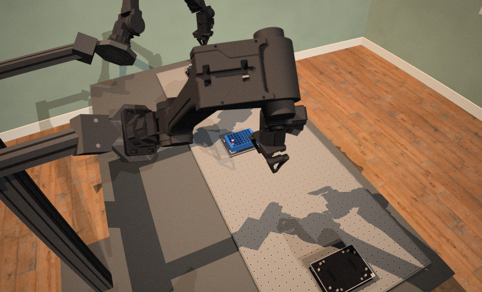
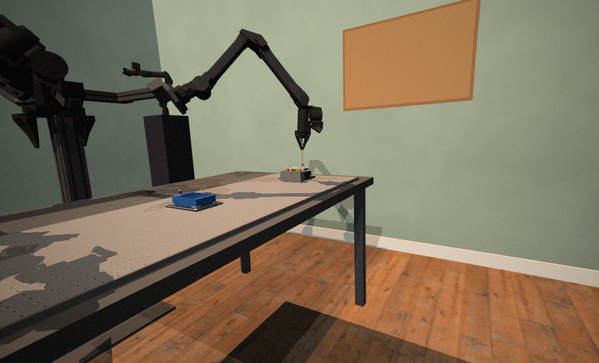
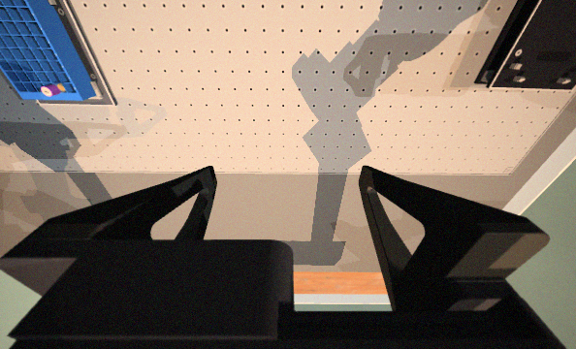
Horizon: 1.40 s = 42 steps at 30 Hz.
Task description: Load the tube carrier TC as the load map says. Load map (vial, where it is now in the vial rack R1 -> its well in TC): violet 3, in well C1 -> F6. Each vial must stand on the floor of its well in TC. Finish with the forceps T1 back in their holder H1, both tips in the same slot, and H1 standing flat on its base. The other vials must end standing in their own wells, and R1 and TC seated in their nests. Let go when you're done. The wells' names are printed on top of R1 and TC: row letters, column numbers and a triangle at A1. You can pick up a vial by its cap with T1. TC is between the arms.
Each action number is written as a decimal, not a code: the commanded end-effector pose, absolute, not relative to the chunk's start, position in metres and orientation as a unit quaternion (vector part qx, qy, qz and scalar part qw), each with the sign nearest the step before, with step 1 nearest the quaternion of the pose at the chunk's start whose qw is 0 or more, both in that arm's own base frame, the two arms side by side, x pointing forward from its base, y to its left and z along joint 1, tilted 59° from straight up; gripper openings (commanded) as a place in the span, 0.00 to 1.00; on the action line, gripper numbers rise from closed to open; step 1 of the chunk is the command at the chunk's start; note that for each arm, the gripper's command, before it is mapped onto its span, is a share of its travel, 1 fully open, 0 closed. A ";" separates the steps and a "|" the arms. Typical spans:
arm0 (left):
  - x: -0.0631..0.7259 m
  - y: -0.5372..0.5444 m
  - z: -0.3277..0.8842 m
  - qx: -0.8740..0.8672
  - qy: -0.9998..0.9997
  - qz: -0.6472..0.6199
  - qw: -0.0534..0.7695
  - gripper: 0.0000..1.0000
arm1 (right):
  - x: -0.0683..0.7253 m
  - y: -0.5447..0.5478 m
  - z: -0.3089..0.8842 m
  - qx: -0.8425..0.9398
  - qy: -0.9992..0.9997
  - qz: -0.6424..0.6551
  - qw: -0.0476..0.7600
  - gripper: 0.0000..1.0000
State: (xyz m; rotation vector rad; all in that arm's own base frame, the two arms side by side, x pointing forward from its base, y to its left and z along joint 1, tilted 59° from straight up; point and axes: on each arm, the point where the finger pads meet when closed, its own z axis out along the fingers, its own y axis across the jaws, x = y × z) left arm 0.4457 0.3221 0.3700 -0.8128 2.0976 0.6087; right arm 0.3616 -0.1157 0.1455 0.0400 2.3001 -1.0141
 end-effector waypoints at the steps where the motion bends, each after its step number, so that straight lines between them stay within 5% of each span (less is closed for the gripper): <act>1: 0.447 0.311 0.396 -0.319 0.813 0.239 0.424 0.09 | 0.369 -0.114 0.159 0.027 0.864 -0.382 0.328 1.00; 42: 0.435 0.306 0.385 -0.323 0.824 0.241 0.397 0.09 | 0.369 -0.114 0.159 0.027 0.864 -0.382 0.328 1.00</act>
